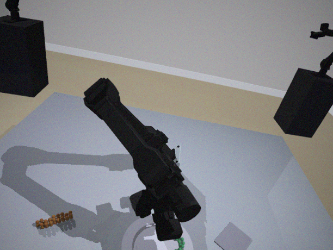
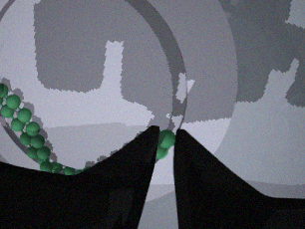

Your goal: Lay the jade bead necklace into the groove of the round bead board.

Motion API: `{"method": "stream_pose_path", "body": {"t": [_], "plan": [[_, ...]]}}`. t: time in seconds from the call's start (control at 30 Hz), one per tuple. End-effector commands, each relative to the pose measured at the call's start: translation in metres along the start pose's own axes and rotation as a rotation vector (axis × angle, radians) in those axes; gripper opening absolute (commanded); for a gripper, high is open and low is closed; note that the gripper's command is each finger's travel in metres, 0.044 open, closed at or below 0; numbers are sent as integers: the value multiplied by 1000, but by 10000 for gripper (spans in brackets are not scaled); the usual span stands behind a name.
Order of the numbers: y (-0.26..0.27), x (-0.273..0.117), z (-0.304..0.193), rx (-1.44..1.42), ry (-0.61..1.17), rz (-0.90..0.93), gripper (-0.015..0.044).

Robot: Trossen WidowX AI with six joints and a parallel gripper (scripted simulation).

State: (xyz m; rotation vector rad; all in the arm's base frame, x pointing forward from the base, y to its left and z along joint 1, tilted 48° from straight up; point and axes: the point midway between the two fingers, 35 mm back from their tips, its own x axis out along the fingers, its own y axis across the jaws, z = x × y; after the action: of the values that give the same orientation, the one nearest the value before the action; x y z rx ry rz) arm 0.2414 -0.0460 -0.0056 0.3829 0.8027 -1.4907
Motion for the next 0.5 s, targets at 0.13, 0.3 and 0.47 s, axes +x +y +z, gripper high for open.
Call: {"method": "stream_pose_path", "body": {"t": [0.13, 0.3, 0.47], "plan": [[-3, 1, 3, -4, -3, 4, 0], [-3, 9, 3, -4, -4, 4, 0], [-2, 6, 3, 1, -1, 4, 105]]}}
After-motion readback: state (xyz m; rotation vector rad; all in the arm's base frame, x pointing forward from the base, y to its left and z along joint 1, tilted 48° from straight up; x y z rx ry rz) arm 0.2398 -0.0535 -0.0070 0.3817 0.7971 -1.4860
